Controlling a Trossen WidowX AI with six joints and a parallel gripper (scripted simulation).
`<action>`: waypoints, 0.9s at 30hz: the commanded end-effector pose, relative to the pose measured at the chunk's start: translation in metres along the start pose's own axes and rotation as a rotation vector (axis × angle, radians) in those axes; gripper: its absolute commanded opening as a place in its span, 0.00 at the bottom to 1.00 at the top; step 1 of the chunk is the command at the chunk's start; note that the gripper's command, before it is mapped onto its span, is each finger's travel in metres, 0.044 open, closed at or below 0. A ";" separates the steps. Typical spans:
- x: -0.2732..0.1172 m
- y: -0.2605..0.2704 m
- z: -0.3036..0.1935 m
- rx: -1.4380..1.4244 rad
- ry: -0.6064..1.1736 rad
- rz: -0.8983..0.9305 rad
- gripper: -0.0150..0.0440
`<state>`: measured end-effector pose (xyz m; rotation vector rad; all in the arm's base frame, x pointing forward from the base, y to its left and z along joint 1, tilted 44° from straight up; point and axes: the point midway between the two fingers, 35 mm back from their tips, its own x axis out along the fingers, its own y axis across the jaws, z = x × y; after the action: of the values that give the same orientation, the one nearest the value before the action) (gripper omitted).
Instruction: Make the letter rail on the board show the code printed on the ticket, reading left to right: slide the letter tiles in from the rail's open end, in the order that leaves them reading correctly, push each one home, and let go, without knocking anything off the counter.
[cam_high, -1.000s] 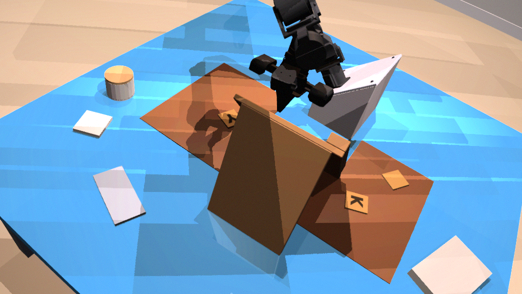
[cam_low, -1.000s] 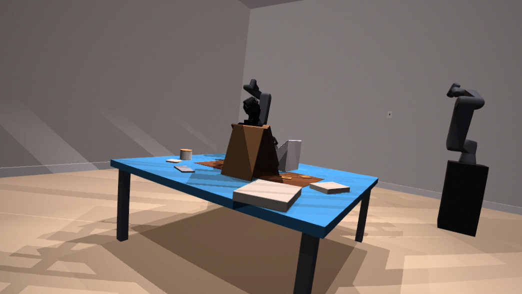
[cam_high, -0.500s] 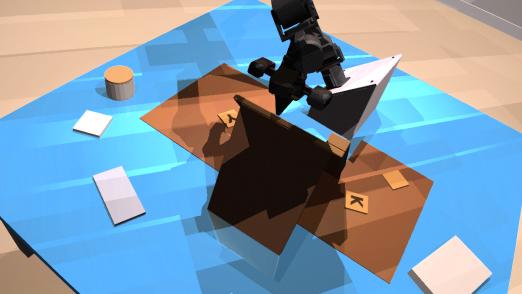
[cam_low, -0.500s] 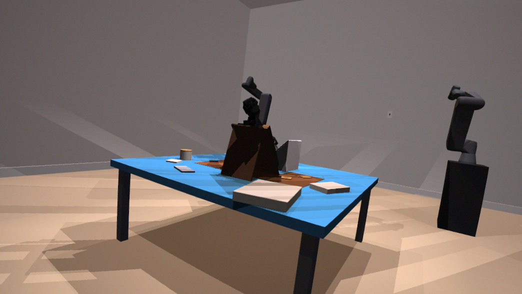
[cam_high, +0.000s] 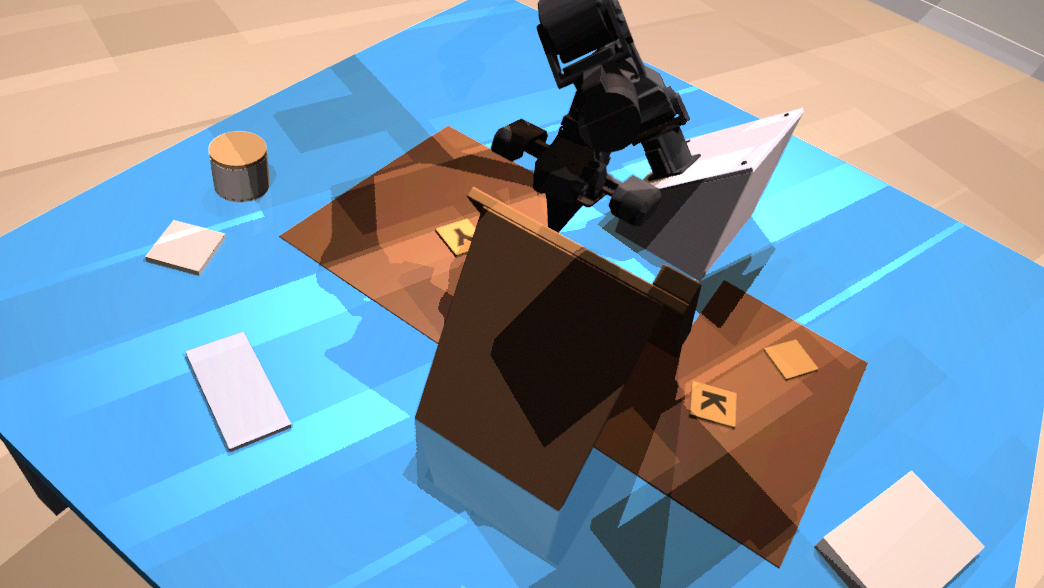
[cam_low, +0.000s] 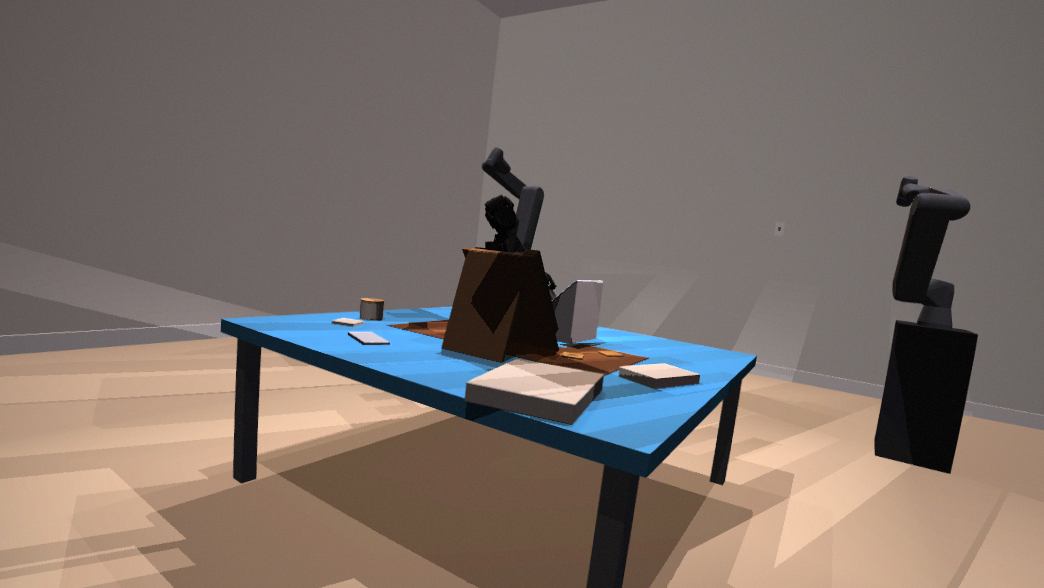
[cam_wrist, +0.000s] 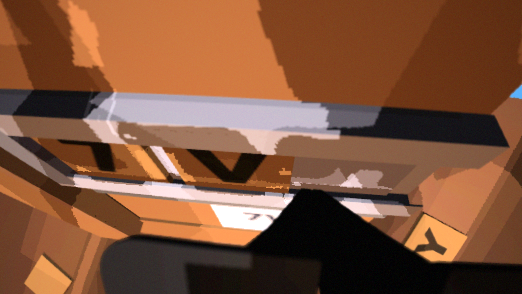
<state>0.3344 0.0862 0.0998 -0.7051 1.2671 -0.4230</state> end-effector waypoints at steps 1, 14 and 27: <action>0.000 0.000 0.004 0.003 -0.006 0.003 0.25; 0.005 -0.001 0.008 0.003 -0.006 0.003 0.25; 0.008 -0.001 0.011 0.003 -0.006 0.003 0.25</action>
<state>0.3454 0.0822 0.0948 -0.7007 1.2681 -0.4207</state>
